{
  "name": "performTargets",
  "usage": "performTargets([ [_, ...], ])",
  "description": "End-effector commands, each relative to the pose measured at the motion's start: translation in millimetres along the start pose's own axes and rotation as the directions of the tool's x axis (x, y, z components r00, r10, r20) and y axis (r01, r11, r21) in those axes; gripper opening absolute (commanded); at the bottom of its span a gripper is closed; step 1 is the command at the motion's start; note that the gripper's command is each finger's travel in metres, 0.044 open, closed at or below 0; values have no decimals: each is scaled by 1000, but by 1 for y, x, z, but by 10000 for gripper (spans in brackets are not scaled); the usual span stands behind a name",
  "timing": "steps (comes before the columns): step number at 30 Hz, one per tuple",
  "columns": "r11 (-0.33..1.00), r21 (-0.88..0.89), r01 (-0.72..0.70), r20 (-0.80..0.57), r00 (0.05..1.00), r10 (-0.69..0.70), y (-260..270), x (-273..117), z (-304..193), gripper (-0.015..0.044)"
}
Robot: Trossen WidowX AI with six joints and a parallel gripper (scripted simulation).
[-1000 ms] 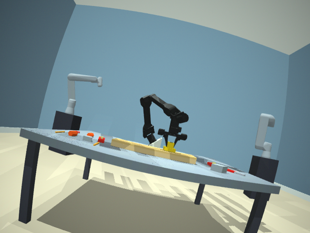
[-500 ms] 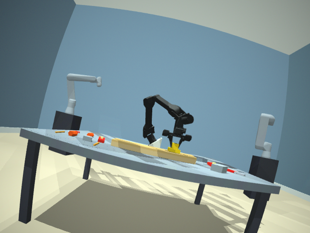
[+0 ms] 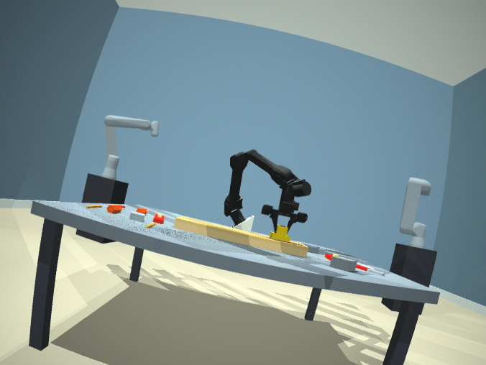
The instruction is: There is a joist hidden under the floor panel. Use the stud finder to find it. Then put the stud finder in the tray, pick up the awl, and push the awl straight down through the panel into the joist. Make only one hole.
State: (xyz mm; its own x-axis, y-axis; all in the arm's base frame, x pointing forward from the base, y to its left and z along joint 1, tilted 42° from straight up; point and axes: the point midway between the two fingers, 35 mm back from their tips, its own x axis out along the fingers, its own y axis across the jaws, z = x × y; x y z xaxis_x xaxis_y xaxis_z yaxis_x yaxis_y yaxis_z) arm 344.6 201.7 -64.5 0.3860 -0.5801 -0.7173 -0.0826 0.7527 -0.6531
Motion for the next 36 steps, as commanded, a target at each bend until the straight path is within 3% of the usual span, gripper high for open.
performTargets([
  [1,1000,0,-5,-1,1000,5,12,0,0,0],
  [19,1000,1,-7,-1,1000,7,47,-1,0,0],
  [36,1000,1,-6,-1,1000,6,38,-1,0,0],
])
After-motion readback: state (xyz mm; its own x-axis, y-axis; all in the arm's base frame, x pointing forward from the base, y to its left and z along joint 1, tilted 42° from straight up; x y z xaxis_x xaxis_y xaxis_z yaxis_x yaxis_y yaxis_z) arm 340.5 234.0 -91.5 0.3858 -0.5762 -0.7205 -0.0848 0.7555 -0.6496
